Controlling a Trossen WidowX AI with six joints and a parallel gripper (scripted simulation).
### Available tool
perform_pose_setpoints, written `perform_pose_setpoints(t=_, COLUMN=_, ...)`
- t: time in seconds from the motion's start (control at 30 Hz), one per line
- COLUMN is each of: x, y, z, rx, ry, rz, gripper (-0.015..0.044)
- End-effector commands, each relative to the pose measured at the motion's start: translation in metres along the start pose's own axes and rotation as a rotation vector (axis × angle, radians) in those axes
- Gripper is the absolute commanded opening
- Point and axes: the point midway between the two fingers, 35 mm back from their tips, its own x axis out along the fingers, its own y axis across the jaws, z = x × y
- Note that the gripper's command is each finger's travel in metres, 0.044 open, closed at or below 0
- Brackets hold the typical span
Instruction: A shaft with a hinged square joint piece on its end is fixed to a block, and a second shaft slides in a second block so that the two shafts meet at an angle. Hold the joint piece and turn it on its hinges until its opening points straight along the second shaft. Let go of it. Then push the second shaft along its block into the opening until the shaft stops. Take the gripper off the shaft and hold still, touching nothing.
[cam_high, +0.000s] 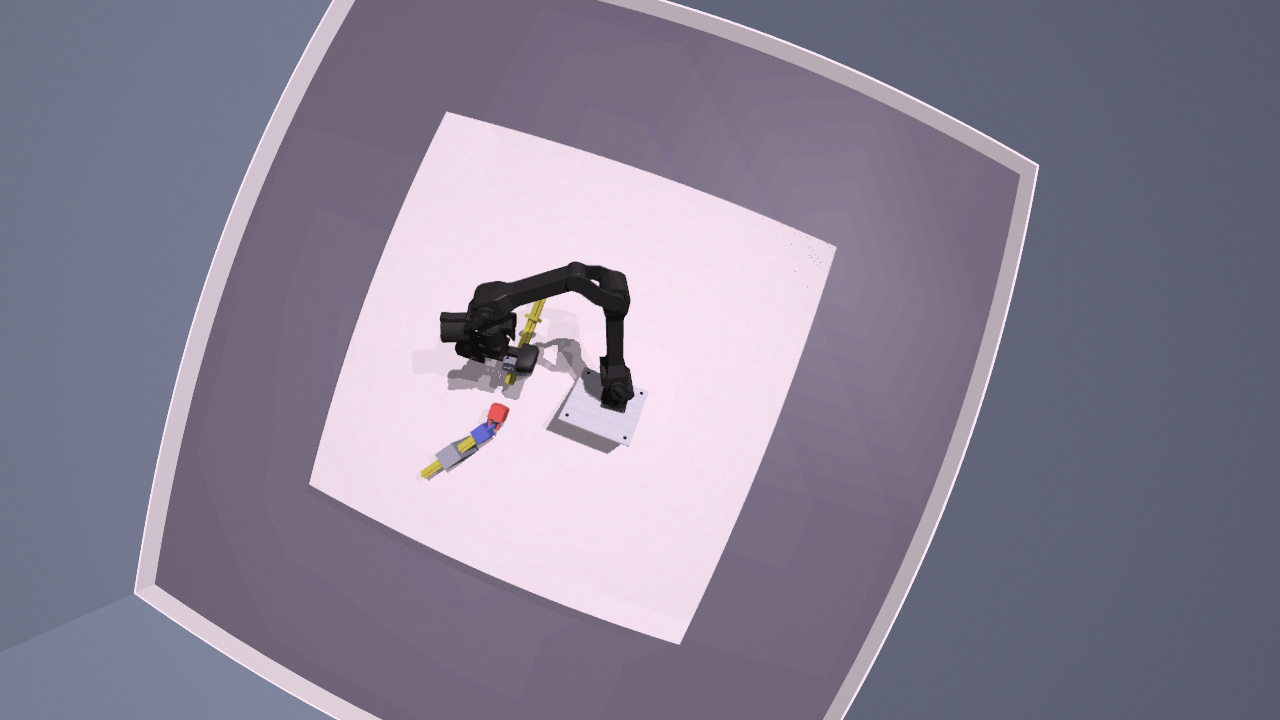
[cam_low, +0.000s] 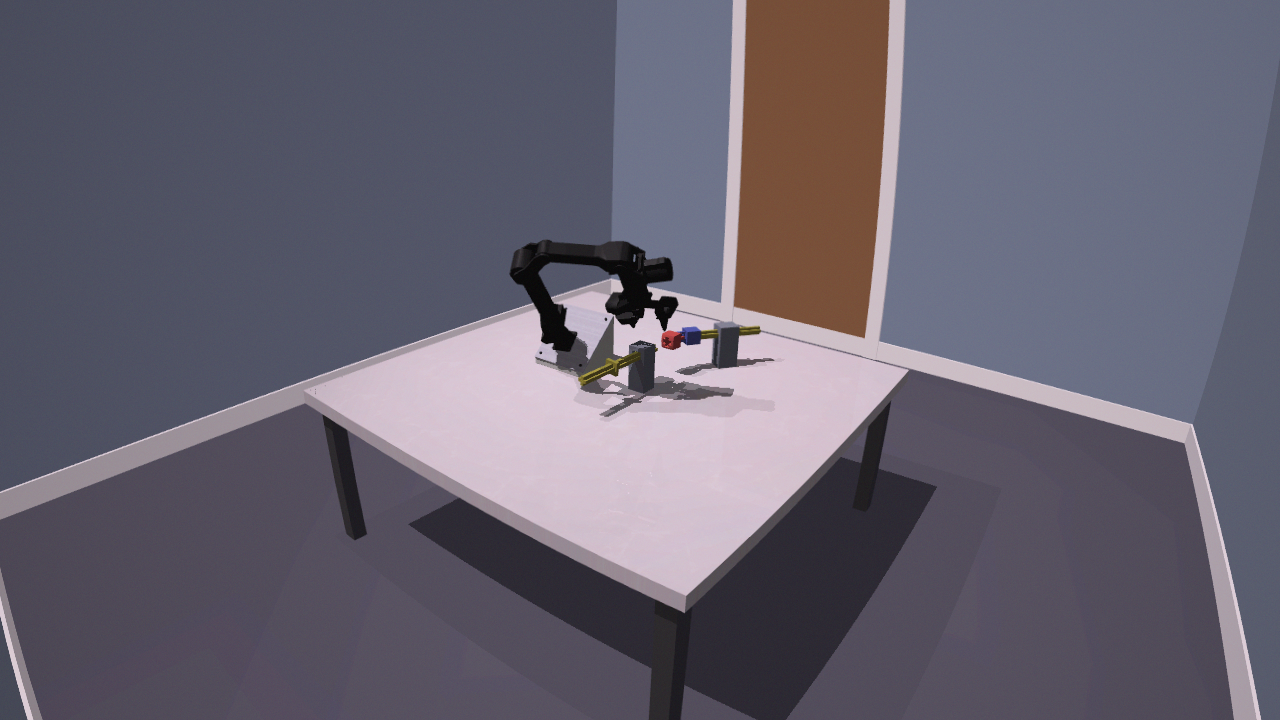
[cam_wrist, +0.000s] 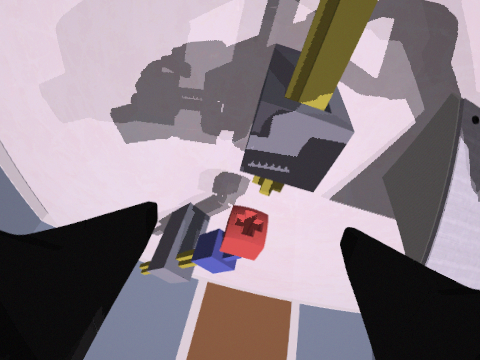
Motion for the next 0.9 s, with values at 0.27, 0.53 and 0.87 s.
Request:
perform_pose_setpoints(t=0.27, x=-0.054, y=-0.010, z=0.110, rx=-0.362, ry=-0.132, rz=-0.016, gripper=0.0440)
perform_pose_setpoints(t=0.53, x=-0.085, y=-0.037, z=0.170, rx=-0.585, ry=-0.203, rz=-0.086, gripper=0.0440)
perform_pose_setpoints(t=0.87, x=-0.084, y=-0.040, z=0.176, rx=-0.556, ry=-0.220, rz=-0.102, gripper=0.0440)
